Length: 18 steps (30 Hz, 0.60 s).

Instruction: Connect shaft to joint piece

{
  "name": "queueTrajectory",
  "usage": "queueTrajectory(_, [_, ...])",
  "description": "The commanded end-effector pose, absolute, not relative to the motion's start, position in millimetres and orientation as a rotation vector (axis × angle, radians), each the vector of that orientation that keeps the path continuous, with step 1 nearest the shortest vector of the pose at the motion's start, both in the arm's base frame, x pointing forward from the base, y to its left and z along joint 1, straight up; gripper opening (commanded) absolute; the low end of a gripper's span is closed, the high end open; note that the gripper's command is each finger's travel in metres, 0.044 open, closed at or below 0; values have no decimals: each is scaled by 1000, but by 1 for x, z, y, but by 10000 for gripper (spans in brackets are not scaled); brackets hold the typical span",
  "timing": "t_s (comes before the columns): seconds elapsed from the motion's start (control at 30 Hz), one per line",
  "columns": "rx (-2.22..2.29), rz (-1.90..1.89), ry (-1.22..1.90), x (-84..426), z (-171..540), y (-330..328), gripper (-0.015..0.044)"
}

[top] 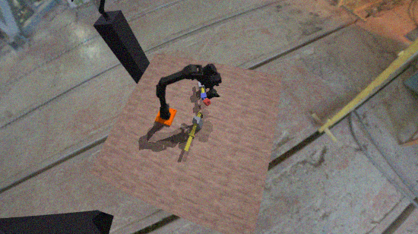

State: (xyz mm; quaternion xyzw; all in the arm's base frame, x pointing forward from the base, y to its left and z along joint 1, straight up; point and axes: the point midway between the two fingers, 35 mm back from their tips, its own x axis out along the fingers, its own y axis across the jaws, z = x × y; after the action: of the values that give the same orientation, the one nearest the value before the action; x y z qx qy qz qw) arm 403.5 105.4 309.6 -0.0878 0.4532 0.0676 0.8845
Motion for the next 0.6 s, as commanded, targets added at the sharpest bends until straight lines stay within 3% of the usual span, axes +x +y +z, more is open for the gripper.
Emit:
queueTrajectory(0.0, [-122, 97, 1048, 404, 288, 97, 440])
queueTrajectory(0.57, [109, -116, 1399, 385, 231, 62, 440])
